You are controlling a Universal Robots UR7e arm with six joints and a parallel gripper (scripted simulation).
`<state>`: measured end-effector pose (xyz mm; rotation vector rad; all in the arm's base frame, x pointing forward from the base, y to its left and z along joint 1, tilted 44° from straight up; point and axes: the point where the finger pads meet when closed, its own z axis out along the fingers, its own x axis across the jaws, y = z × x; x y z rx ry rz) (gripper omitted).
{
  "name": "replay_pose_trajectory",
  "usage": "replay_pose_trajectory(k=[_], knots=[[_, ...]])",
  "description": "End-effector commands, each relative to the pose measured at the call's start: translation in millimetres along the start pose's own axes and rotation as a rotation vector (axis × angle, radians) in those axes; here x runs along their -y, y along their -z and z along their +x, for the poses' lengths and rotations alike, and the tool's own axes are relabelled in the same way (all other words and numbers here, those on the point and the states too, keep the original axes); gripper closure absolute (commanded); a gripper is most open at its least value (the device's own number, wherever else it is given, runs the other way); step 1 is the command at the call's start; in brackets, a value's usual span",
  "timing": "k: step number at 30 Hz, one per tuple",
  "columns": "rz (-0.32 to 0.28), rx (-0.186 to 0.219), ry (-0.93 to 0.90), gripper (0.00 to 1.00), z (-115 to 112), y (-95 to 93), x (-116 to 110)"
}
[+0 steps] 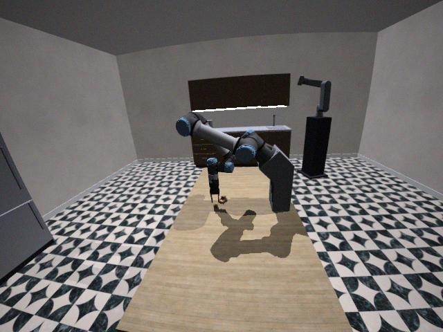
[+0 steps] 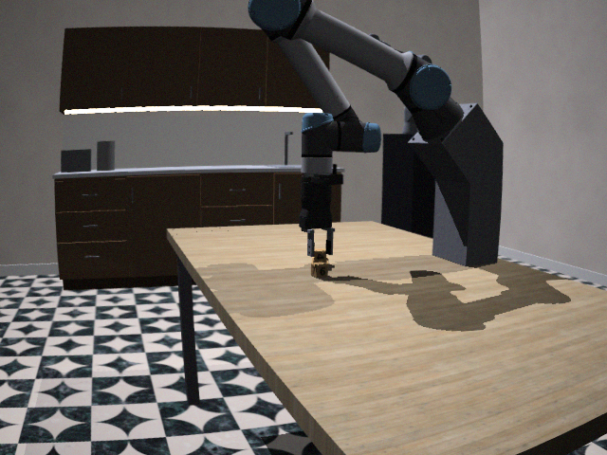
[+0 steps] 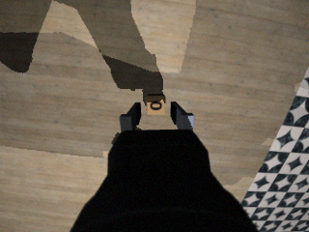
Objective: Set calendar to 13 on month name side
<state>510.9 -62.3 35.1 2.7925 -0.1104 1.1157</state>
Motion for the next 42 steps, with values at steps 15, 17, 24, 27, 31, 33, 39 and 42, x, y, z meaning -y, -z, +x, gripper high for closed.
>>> replay_pose_trajectory(k=[15,17,24,27,31,33,39,42], knots=[[0.0,-0.001,0.0,0.1,0.3,-13.0,0.2],[0.0,-0.001,0.0,0.1,0.3,-13.0,0.2],[0.0,-0.001,0.0,0.1,0.3,-13.0,0.2],[0.0,-0.001,0.0,0.1,0.3,-13.0,0.2],[0.0,-0.001,0.0,0.1,0.3,-13.0,0.2],[0.0,-0.001,0.0,0.1,0.3,-13.0,0.2],[0.0,-0.001,0.0,0.1,0.3,-13.0,0.2],[0.0,-0.001,0.0,0.1,0.3,-13.0,0.2]])
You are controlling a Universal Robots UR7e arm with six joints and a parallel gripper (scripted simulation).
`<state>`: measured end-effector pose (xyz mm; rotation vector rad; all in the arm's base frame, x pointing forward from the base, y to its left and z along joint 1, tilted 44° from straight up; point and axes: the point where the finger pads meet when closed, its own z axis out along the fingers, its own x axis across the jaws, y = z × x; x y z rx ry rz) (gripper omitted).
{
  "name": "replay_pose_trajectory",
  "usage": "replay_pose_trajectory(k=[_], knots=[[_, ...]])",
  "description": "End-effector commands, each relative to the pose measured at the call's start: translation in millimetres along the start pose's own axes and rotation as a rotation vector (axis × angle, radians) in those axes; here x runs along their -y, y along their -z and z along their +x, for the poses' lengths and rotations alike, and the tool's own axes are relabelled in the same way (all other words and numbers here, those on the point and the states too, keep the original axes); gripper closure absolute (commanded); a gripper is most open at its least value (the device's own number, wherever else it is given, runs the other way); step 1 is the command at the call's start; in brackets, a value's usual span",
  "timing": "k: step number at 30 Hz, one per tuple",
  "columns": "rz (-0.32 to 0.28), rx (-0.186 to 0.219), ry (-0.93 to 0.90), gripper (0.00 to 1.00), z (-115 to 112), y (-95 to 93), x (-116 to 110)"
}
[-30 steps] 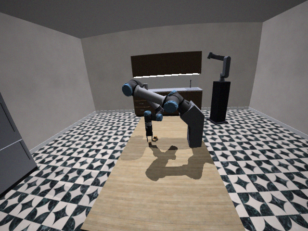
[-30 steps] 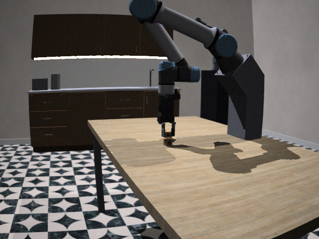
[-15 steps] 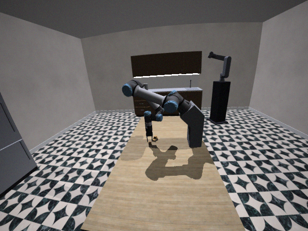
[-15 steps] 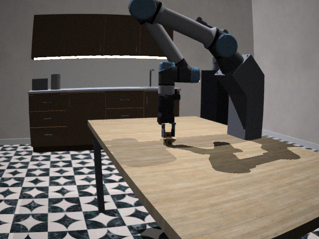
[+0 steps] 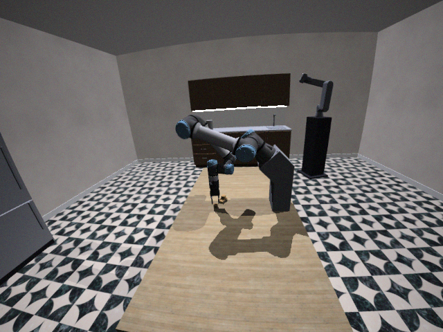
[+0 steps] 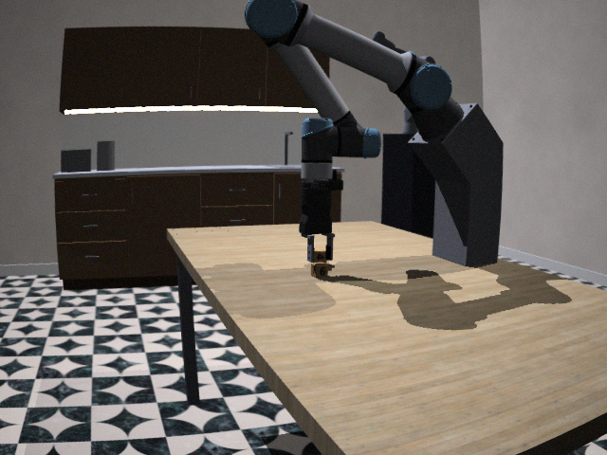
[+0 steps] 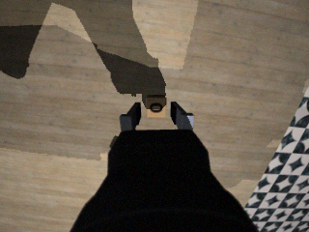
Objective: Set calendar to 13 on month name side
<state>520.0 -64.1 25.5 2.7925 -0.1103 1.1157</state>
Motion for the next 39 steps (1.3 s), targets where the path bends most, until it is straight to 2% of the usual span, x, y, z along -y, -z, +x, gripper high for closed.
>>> replay_pose_trajectory(k=[1,18,39], knots=[[0.0,-0.001,0.0,0.1,0.3,0.3,0.0],[0.0,-0.001,0.0,0.1,0.3,-1.4,0.0],[0.0,-0.001,0.0,0.1,0.4,-28.4,0.0]])
